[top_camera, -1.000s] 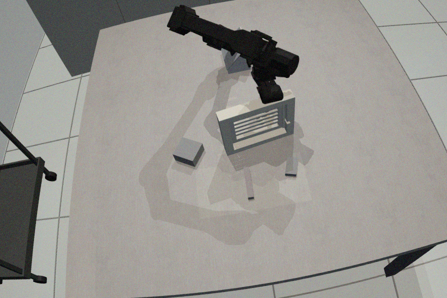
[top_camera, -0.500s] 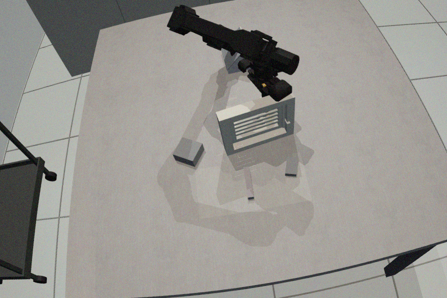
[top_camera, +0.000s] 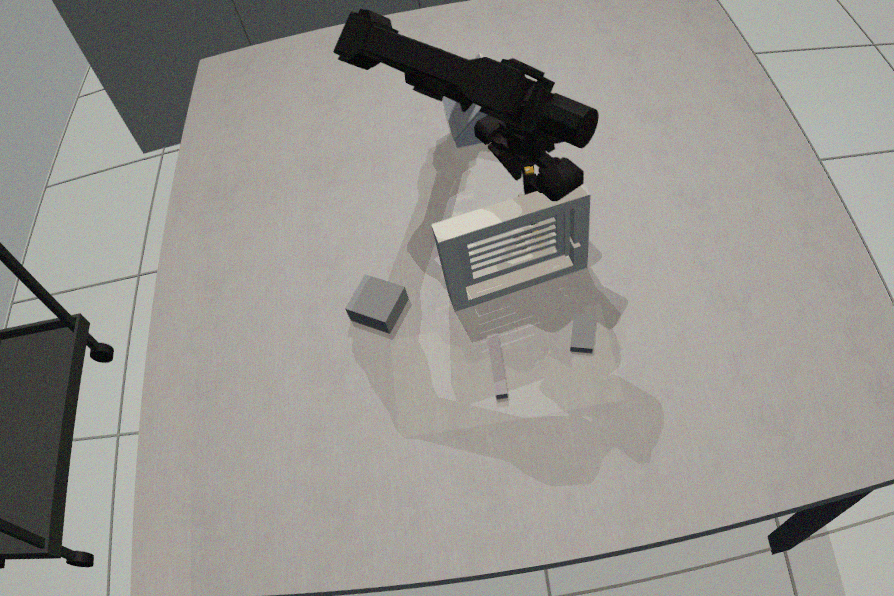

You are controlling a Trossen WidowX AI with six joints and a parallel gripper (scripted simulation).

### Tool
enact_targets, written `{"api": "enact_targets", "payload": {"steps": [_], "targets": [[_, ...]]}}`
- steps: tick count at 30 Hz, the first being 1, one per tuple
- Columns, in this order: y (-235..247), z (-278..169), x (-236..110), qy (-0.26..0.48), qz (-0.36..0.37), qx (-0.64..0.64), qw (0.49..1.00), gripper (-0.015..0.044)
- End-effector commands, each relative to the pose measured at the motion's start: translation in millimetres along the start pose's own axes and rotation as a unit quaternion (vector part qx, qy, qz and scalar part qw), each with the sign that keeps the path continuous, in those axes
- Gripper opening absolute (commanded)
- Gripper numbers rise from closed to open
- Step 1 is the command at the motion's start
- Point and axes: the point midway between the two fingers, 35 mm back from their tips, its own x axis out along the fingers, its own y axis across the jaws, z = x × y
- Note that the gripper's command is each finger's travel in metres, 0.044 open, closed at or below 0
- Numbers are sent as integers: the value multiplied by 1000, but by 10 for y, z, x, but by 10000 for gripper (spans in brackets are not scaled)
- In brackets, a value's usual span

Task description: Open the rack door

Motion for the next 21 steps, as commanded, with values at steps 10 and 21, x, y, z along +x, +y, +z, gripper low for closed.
{"api": "enact_targets", "payload": {"steps": [10,21], "targets": [[-19,-11,14,-1,-2,276,961,294],[-19,-11,14,-1,-2,524,852,294]]}}
